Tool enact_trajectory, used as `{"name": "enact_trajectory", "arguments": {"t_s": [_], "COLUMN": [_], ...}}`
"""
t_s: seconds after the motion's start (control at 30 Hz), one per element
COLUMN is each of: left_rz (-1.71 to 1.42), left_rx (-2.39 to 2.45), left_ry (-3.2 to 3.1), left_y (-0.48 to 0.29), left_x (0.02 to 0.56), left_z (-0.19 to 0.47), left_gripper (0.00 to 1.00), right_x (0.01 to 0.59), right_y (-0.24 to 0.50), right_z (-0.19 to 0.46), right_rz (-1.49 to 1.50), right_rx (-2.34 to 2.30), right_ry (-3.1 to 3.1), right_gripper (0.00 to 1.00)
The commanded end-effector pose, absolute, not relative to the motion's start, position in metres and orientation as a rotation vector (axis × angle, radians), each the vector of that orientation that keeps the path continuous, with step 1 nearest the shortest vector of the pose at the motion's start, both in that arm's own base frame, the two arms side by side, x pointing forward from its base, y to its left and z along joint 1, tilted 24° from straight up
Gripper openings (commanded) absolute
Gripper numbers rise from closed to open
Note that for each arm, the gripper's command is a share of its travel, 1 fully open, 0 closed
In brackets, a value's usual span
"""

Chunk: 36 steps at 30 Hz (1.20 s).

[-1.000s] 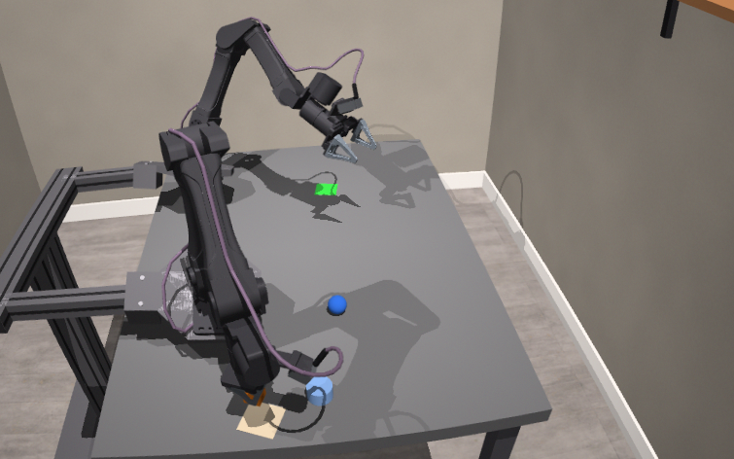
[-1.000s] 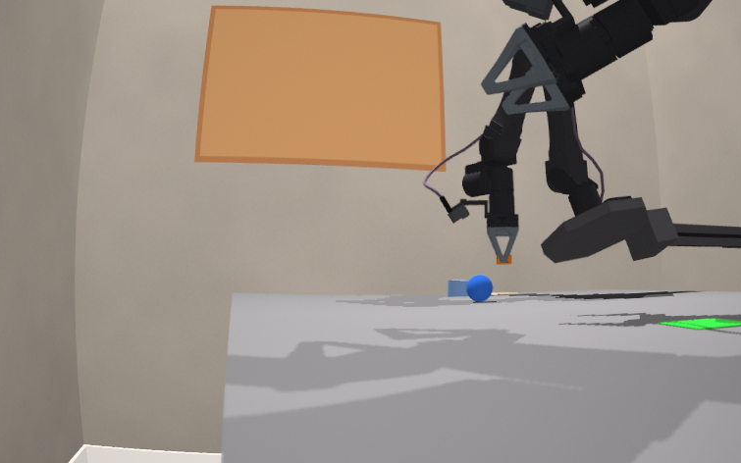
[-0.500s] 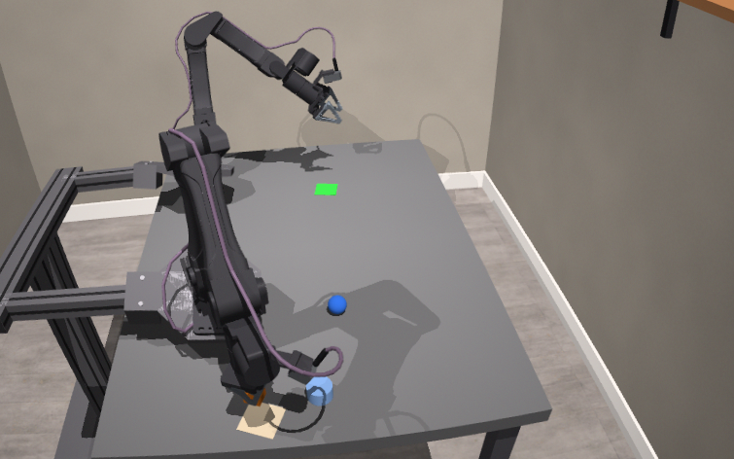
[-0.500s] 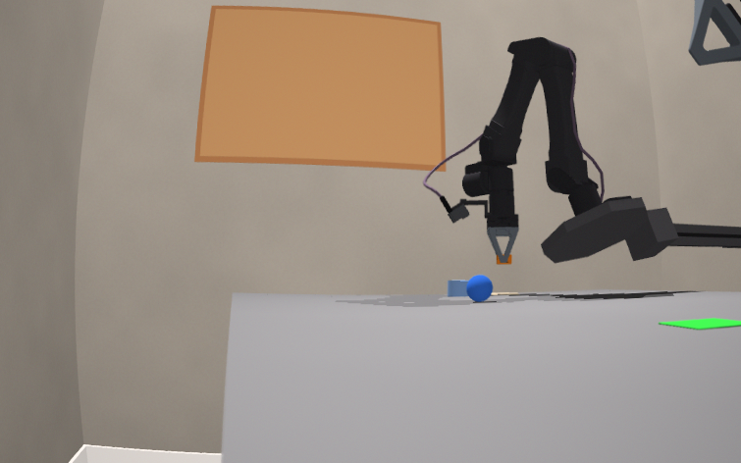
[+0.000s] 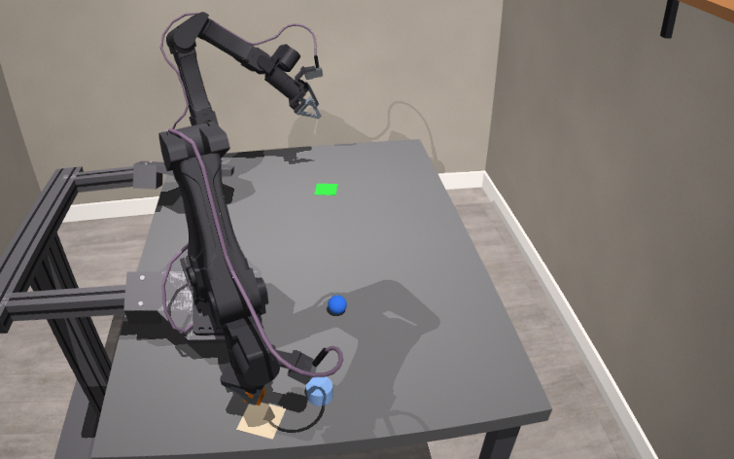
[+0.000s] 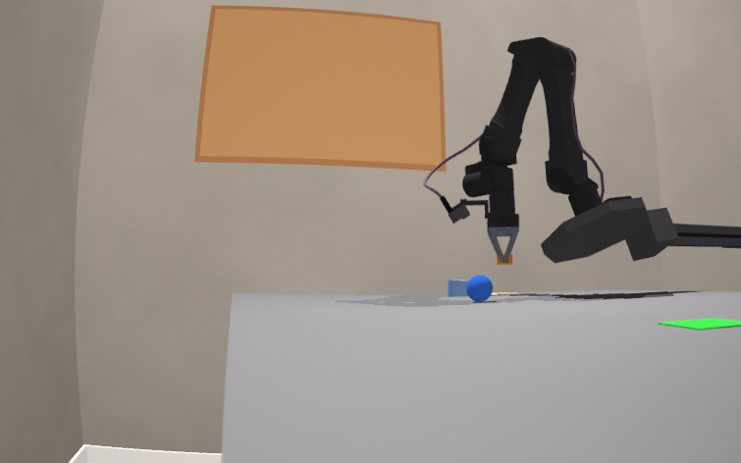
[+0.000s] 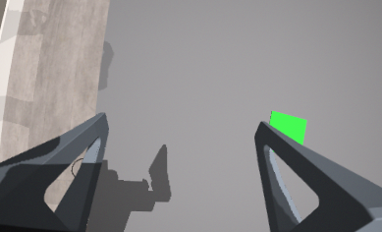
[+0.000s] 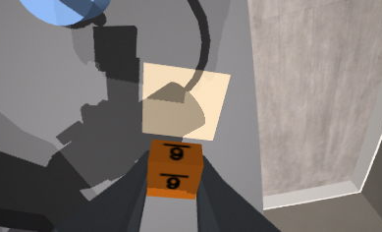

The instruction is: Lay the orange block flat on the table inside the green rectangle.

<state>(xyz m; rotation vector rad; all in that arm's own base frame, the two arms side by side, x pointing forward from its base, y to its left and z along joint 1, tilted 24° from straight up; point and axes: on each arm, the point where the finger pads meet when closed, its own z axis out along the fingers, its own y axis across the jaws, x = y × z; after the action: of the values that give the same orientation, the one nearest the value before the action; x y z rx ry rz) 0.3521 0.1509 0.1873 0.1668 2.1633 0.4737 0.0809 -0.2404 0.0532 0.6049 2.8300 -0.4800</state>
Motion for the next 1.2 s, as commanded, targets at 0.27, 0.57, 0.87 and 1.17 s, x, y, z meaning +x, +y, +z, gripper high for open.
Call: {"name": "enact_trajectory", "arguments": {"t_s": [0.27,0.57,0.87,1.17], "left_rz": [0.447,0.454,0.454,0.454], "left_rx": [0.197,0.188,0.188,0.188], "left_ry": [2.153,2.155,2.155,2.155], "left_y": [0.142,0.144,0.144,0.144], "left_x": [0.349,0.351,0.351,0.351], "left_z": [0.191,0.192,0.192,0.192], "left_gripper": [1.00,1.00,1.00,1.00], "right_x": [0.065,0.069,0.068,0.070], "right_y": [-0.194,-0.162,-0.132,-0.119], "right_z": [0.104,0.135,0.118,0.108], "right_rz": [-0.332,-0.535,-0.567,-0.575], "right_rx": [0.617,0.830,0.995,1.131], "right_ry": [2.893,2.788,2.741,2.710], "right_gripper": [0.27,0.27,0.27,0.27]}}
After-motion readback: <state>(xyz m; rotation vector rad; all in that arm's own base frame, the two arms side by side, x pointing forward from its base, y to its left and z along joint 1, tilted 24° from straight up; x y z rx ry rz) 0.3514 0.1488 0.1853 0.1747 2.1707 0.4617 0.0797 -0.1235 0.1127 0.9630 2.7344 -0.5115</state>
